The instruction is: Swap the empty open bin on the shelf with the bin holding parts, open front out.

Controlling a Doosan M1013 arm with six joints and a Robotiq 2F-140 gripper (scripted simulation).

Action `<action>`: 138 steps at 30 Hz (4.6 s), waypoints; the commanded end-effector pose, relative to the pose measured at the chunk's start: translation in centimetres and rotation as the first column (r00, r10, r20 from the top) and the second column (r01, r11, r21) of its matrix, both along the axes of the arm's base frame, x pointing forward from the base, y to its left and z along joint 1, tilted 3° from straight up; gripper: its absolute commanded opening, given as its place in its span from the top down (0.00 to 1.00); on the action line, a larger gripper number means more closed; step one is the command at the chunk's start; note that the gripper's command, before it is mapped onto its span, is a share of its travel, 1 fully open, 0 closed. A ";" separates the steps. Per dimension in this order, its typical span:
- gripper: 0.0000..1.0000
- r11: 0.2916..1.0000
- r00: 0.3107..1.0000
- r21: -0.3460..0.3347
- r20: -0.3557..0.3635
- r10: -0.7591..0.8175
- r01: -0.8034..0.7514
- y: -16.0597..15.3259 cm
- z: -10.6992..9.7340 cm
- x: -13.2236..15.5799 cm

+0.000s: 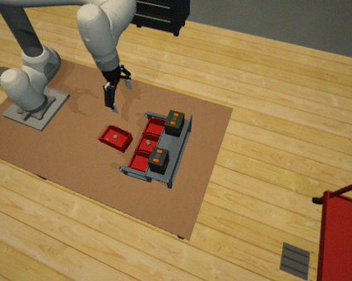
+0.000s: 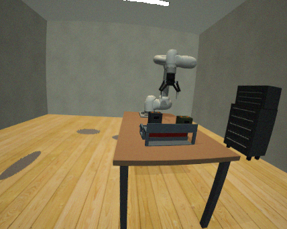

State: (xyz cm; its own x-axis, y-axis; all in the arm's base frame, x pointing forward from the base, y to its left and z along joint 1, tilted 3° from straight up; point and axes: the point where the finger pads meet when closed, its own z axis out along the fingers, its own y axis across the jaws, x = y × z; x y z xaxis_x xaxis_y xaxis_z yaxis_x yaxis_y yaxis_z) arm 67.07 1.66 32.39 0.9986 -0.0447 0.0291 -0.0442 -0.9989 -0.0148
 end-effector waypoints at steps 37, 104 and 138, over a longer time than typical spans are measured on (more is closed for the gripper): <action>0.00 0.259 0.280 -0.217 -0.076 0.957 -0.941 -3.2 -5.8 3.0; 0.00 -0.981 -0.875 0.068 -0.467 0.128 -0.180 -2.7 -10.9 8.4; 0.00 -0.987 -0.879 0.158 -0.469 -0.082 0.008 -2.4 -11.4 8.9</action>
State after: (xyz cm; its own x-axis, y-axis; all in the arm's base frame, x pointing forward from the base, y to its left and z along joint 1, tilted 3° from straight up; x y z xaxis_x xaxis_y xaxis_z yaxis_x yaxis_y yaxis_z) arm 76.04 -0.95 21.29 -0.8919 -0.0152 -0.4520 0.0546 0.9885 -0.1411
